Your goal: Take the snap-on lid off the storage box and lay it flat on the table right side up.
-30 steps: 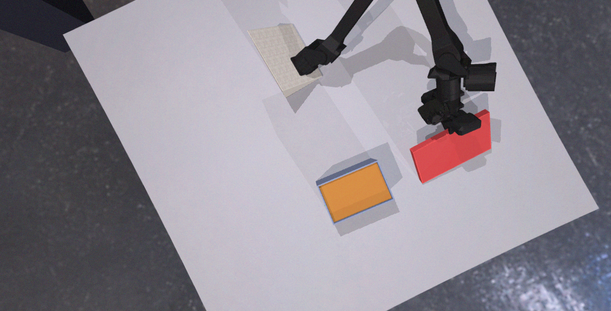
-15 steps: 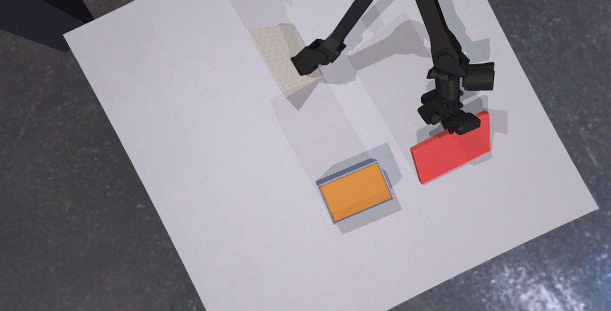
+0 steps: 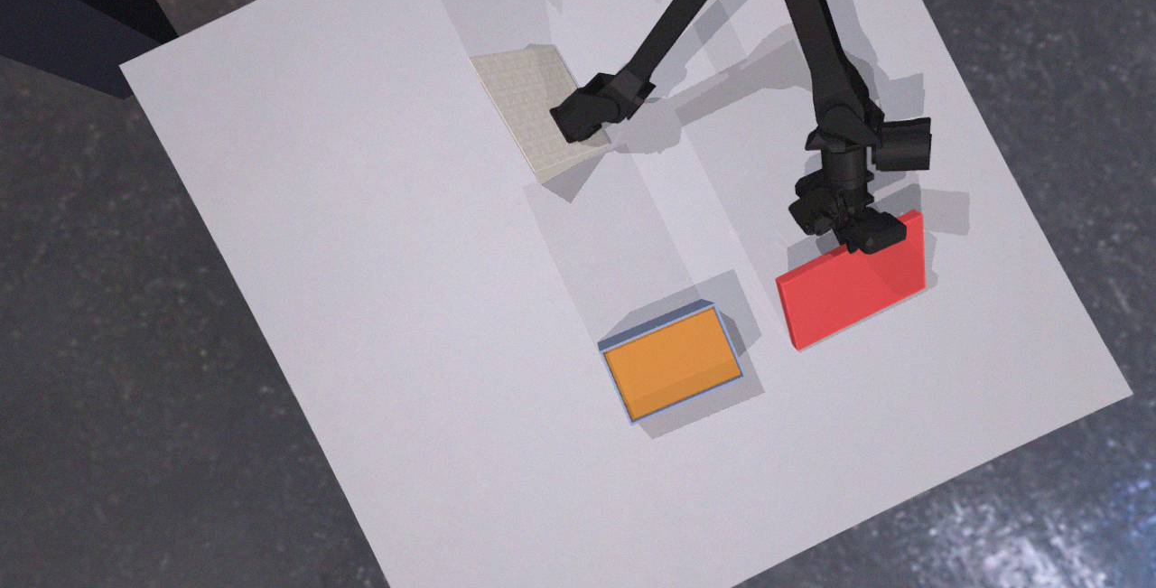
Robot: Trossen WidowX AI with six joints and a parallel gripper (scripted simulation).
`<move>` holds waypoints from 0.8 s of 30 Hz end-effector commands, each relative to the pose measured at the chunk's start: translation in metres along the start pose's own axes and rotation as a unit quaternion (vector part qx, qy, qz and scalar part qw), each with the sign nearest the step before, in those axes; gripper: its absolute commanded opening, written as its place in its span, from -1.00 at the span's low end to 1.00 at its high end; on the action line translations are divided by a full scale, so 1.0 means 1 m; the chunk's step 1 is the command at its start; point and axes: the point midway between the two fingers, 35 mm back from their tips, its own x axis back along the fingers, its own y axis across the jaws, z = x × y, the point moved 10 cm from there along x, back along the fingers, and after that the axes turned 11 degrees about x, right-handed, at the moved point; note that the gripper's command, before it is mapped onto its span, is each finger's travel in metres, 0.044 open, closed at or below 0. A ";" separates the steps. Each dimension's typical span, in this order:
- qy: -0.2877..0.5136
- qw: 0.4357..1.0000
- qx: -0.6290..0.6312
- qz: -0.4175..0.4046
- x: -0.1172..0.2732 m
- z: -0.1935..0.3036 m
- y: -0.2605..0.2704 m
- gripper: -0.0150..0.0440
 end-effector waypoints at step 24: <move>-0.007 1.000 -0.007 0.013 -0.018 -0.001 -0.023 -0.49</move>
